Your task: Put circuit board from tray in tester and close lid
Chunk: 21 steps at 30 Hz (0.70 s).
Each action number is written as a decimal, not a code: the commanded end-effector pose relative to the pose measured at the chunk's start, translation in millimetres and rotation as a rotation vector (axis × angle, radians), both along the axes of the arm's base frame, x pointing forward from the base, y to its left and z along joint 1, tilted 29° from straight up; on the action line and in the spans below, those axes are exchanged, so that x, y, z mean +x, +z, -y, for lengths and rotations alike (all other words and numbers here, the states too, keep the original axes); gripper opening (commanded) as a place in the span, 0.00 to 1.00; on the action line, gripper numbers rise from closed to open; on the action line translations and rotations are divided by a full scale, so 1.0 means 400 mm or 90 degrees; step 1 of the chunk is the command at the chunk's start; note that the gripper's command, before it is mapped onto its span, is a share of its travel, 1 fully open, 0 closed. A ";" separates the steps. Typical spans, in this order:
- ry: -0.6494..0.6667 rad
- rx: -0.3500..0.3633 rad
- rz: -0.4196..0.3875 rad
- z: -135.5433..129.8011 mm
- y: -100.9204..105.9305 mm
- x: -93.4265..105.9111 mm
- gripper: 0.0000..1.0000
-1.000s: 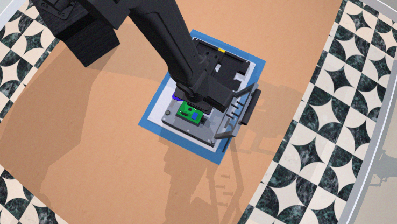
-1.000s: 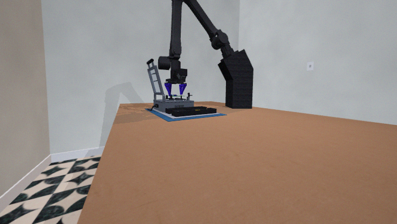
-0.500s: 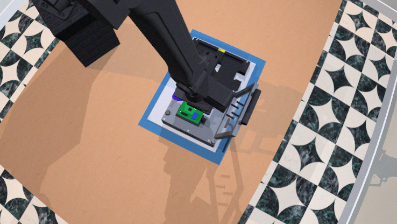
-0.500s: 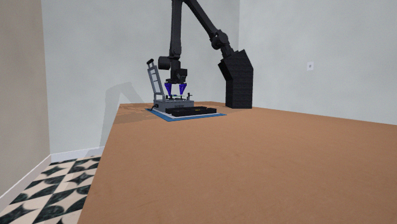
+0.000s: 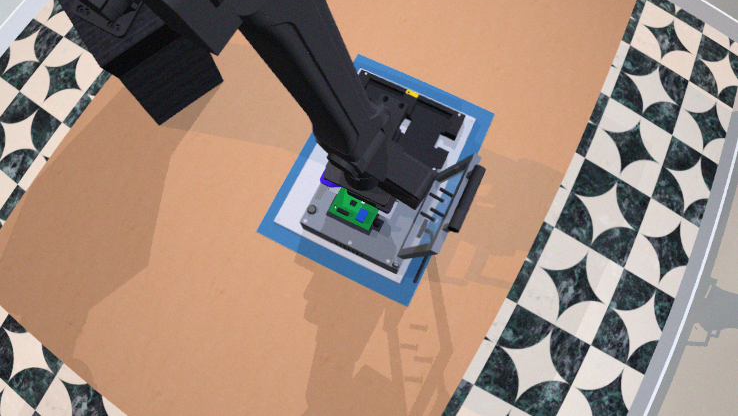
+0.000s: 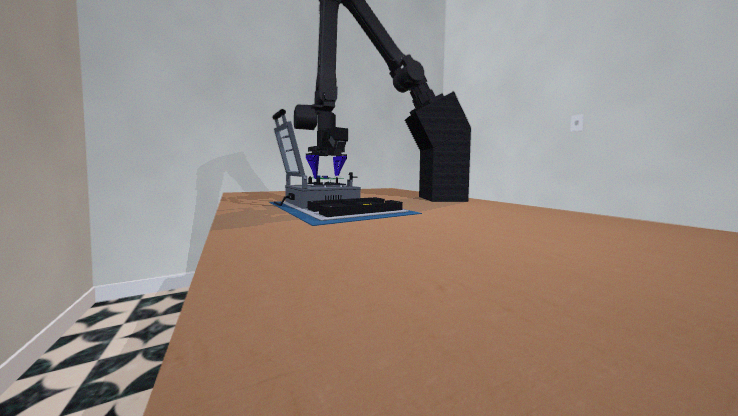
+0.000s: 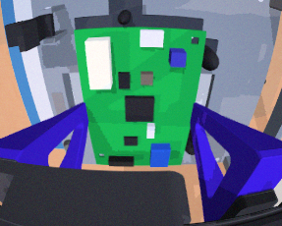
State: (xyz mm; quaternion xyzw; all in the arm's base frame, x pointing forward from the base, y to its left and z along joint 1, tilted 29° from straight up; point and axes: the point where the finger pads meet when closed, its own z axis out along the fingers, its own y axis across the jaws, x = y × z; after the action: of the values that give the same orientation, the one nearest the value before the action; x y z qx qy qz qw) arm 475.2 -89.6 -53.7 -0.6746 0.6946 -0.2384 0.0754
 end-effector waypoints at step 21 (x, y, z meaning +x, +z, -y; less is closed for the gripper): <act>-0.005 0.000 0.006 0.017 -0.001 -0.007 0.72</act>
State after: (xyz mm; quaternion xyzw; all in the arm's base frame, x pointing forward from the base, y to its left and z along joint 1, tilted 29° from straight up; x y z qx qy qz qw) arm 473.5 -89.5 -55.9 -0.6746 0.6946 -0.2382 0.0752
